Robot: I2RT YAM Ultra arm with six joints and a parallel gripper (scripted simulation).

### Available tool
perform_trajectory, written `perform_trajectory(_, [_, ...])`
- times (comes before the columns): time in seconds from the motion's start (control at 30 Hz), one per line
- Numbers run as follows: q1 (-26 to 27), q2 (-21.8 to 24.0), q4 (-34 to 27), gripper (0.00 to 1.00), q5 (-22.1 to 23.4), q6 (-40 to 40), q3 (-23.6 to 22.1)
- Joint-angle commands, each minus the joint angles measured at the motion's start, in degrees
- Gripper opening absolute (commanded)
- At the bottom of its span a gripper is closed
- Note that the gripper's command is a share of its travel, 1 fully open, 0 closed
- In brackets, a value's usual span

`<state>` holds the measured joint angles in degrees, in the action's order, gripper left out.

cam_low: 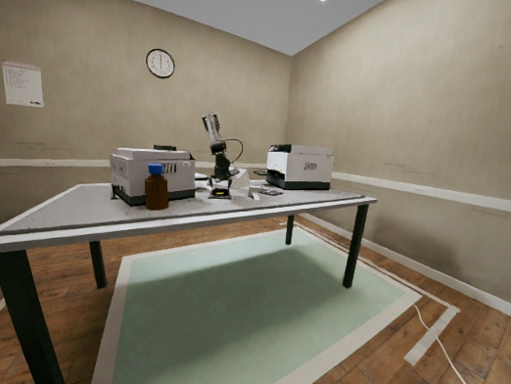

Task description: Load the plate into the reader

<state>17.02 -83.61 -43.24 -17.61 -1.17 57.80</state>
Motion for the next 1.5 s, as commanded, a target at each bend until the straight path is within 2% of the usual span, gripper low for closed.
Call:
perform_trajectory(0.0, [-0.8,2.1,-0.6,0.85,0.4,-0.3,2.0])
perform_trajectory(0.7, [-0.8,1.8,-0.6,0.85,0.5,-0.8,3.0])
perform_trajectory(0.93, [-0.3,-0.6,0.3,0.85,0.6,-0.7,3.1])
perform_trajectory(1.17, [0.5,0.0,1.2,0.85,0.6,0.1,2.6])
perform_trajectory(1.3, [0.3,-0.8,1.7,0.85,0.8,0.4,-0.2])
perform_trajectory(1.47, [0.7,-1.1,2.1,0.85,0.7,0.5,-0.6])
